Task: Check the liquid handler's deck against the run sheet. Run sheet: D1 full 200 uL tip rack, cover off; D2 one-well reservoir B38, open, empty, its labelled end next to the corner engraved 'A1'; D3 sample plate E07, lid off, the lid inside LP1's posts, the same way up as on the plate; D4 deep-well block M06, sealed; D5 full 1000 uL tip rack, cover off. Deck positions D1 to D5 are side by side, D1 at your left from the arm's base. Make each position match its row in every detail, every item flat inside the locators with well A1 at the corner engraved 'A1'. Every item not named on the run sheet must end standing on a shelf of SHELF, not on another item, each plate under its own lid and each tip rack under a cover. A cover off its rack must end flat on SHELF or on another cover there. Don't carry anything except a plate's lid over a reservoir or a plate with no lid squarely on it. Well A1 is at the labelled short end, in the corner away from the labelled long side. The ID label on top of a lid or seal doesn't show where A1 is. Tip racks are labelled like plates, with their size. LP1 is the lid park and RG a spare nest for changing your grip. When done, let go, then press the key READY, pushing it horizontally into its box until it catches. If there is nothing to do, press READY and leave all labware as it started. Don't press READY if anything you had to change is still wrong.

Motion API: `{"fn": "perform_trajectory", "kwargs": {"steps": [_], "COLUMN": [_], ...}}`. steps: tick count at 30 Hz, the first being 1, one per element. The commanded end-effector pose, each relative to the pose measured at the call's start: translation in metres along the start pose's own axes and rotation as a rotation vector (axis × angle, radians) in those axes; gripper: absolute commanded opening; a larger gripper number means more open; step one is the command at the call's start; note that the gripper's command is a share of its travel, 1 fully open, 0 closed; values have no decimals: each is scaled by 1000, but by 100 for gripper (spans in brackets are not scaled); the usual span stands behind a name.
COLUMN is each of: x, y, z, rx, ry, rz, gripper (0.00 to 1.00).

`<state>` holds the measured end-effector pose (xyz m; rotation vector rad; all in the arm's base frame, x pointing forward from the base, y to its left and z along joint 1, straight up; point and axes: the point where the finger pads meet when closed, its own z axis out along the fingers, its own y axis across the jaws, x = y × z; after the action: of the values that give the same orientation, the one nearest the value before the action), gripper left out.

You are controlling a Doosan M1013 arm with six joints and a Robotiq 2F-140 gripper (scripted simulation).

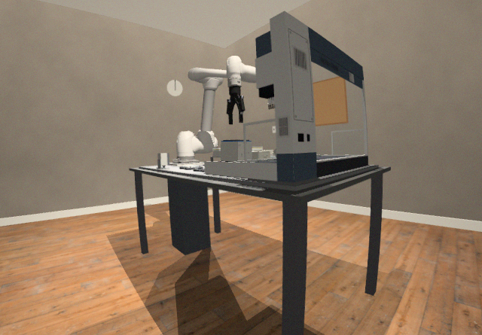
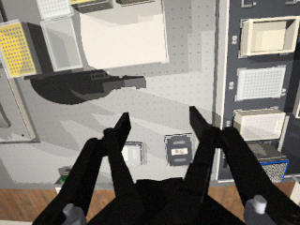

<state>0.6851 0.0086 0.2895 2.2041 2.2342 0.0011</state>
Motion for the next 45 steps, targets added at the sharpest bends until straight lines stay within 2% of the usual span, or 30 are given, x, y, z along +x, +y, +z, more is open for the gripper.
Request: {"fn": "perform_trajectory", "kwargs": {"steps": [1, 11, 13, 28, 33, 45], "x": [0, 2, 2, 4, 4, 64], "y": [-13, -63, -63, -138, -144, -143], "z": [-1, -1, -1, -1, -1, -1], "rx": [-2, -2, -2, -1, -1, -1], "ry": [0, 0, 0, 0, 0, 0], "rz": [0, 0, 0, 0, 0, 0], "gripper": [67, 67, 67, 67, 67, 67]}}
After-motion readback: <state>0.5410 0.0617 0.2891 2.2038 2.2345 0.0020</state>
